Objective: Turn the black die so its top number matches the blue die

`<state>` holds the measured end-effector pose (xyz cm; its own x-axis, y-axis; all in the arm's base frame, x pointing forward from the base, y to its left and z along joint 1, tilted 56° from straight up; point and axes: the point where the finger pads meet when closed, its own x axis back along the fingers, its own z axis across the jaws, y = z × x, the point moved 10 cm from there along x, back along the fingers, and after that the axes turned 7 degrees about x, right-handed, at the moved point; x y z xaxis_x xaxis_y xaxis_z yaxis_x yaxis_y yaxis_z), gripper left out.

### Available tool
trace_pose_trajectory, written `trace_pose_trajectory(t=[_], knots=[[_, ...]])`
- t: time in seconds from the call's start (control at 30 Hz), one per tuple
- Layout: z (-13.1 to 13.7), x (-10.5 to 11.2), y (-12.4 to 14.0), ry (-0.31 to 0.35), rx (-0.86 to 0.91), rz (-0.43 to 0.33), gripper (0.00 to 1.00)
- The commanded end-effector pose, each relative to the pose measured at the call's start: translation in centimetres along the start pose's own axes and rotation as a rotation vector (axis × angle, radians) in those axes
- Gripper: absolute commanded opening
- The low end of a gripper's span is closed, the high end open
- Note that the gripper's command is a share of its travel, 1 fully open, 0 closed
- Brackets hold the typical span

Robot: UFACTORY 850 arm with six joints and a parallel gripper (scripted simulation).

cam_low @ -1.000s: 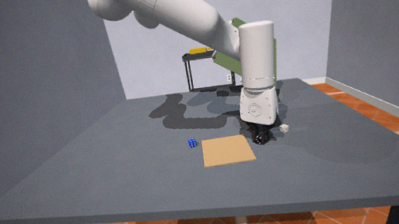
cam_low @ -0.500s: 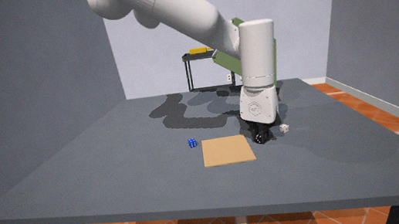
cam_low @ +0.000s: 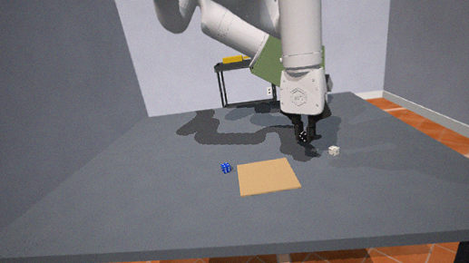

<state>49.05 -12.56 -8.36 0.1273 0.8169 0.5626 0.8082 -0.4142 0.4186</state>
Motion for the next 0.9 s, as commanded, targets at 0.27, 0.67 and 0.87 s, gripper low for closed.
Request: trace_pose_trajectory(t=[0.27,0.67,0.87], knots=[[-0.05,2.28,0.03,0.000,0.000,0.001,0.15],[-0.16,2.27,0.19,0.000,-0.044,0.001,0.15],[-0.66,2.26,0.85,0.000,-0.234,0.001,0.15]])
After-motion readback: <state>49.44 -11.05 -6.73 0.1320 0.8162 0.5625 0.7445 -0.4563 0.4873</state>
